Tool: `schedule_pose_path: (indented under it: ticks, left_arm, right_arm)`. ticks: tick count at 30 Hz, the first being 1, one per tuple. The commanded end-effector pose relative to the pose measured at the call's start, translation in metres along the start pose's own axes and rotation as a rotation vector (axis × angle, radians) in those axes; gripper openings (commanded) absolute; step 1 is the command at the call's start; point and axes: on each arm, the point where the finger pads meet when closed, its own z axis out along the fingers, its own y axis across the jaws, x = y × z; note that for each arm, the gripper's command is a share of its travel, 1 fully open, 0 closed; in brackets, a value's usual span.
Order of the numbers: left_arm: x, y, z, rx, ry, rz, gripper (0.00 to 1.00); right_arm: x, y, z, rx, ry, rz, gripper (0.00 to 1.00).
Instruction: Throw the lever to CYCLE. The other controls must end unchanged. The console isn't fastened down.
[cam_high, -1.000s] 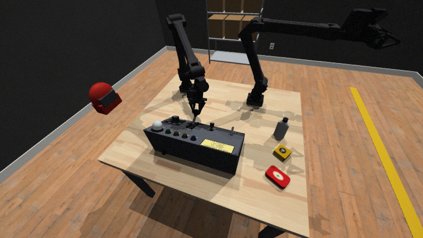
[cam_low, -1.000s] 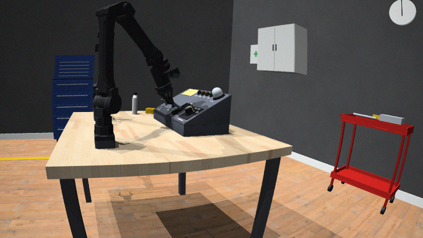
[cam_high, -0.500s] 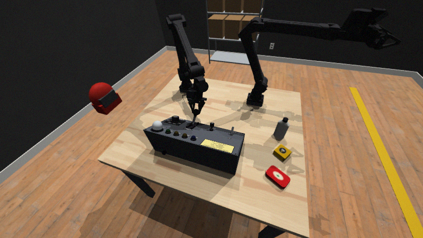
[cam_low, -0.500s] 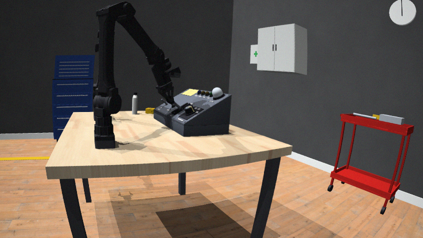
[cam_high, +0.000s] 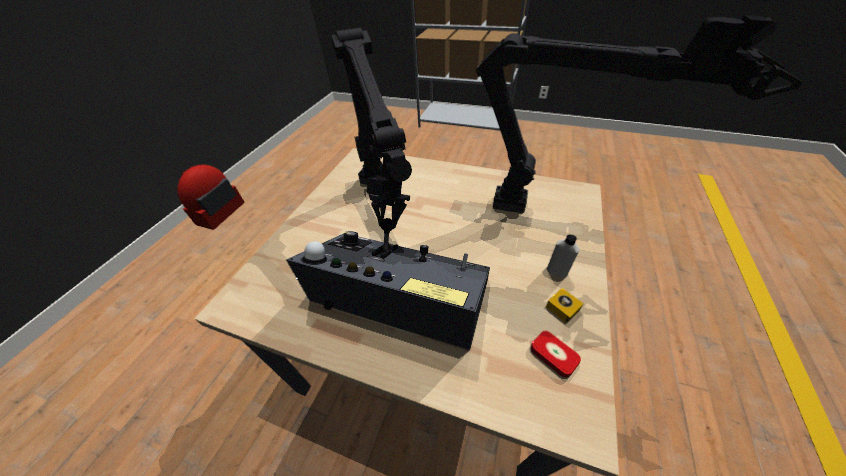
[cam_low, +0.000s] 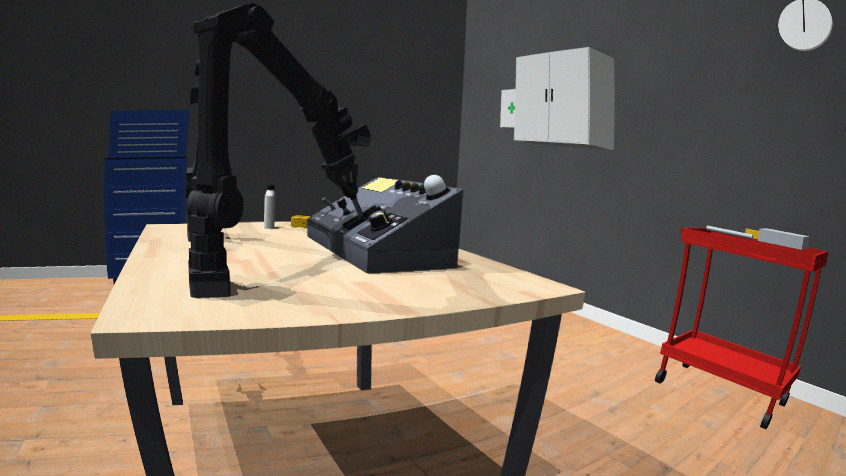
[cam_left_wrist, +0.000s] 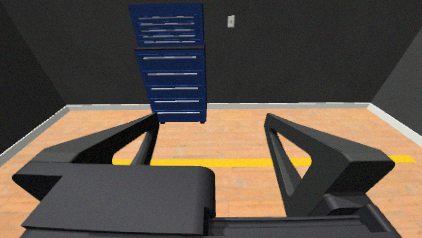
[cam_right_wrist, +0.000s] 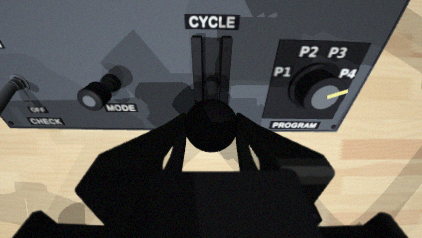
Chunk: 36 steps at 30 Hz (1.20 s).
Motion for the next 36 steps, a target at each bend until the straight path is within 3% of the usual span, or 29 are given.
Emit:
schedule_pose_path:
  ticks: [1, 31, 33, 36]
  left_arm:
    - [-0.020, 0.006, -0.007, -0.009, -0.031, -0.009, 1.00]
    - [-0.020, 0.006, -0.007, -0.009, -0.031, -0.009, 1.00]
    - [-0.020, 0.006, -0.007, -0.009, -0.031, -0.009, 1.00]
    - [-0.020, 0.006, -0.007, -0.009, -0.031, -0.009, 1.00]
  right_arm:
    - [-0.059, 0.003, -0.023, -0.015, -0.083, 0.034, 0.00]
    - [-0.087, 0.000, -0.017, -0.020, -0.090, 0.059, 0.00]
    - [-0.081, 0.005, -0.018, -0.041, -0.095, 0.058, 0.00]
    - [-0.041, -0.001, 0.005, -0.009, -0.021, 0.018, 0.00]
